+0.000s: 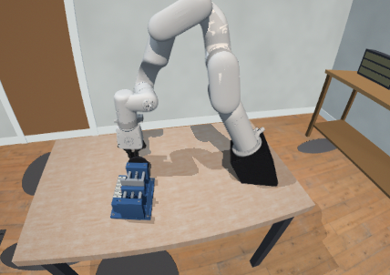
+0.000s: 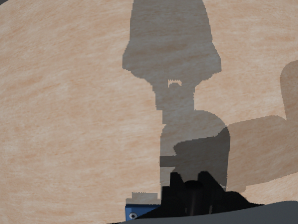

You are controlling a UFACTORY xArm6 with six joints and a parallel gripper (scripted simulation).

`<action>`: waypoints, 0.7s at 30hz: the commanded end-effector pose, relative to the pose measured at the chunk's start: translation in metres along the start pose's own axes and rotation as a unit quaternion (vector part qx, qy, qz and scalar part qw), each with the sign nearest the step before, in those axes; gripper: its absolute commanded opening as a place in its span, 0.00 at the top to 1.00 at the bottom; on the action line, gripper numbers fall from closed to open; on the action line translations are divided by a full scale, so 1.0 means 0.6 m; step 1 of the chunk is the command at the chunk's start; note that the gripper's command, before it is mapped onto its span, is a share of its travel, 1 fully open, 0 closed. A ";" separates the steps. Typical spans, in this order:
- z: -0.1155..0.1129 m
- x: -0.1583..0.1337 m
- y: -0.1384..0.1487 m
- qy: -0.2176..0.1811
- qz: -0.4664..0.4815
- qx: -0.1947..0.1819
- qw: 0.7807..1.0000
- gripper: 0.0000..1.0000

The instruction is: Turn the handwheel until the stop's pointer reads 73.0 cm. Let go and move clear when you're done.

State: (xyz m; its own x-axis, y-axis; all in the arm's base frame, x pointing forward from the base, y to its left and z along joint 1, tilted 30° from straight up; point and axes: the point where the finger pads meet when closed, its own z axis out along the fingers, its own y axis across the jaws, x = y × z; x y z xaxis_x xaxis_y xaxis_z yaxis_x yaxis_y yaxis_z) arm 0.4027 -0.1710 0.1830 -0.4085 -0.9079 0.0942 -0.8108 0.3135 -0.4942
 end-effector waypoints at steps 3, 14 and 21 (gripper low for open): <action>0.003 0.000 -0.002 0.000 0.000 0.000 1.000 0.94; 0.011 0.000 -0.005 0.000 0.000 0.000 1.000 0.94; 0.013 0.000 -0.005 0.000 0.000 0.000 1.000 0.94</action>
